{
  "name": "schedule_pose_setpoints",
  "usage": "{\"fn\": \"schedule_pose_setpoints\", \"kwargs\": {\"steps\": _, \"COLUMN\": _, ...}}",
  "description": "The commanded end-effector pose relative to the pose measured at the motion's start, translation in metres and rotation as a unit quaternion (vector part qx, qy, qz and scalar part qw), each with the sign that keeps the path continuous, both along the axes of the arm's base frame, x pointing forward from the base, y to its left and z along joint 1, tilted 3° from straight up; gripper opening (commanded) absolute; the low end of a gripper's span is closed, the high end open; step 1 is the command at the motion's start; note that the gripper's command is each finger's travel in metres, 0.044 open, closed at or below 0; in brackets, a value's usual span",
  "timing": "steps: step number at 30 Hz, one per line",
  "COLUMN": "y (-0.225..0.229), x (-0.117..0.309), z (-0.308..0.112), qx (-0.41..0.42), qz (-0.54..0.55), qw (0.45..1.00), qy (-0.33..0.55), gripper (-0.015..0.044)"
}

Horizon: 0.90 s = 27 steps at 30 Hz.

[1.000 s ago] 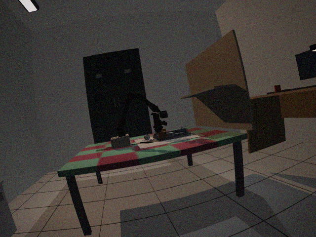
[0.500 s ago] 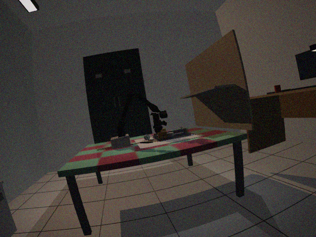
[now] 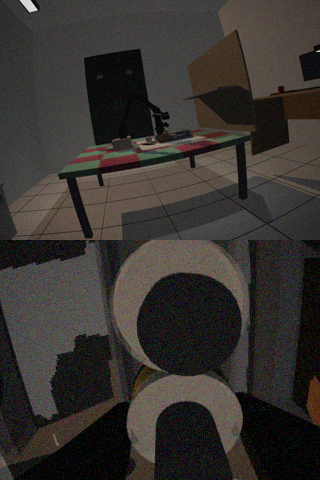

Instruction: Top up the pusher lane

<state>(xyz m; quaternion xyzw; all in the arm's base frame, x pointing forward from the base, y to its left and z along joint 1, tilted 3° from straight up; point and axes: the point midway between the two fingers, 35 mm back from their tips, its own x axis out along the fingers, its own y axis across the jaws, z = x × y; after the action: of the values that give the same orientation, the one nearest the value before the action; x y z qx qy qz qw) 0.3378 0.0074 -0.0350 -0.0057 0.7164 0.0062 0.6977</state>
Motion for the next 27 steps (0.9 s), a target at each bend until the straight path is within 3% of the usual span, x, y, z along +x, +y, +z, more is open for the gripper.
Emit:
{"fn": "schedule_pose_setpoints", "kwargs": {"steps": 1, "y": 0.000, "x": 0.000, "z": 0.000, "qx": -0.001, "qz": 0.001, "qw": 1.000, "qy": 0.001, "gripper": 0.0131}}
{"fn": "schedule_pose_setpoints", "kwargs": {"steps": 8, "y": 0.000, "x": 0.000, "z": 0.000, "qx": -0.001, "qz": 0.001, "qw": 1.000, "qy": 0.001, "gripper": 0.0309}}
{"fn": "schedule_pose_setpoints", "kwargs": {"steps": 27, "y": 0.000, "x": -0.013, "z": 0.022, "qx": -0.001, "qz": 0.001, "qw": 1.000, "qy": 0.001, "gripper": 0.0309}}
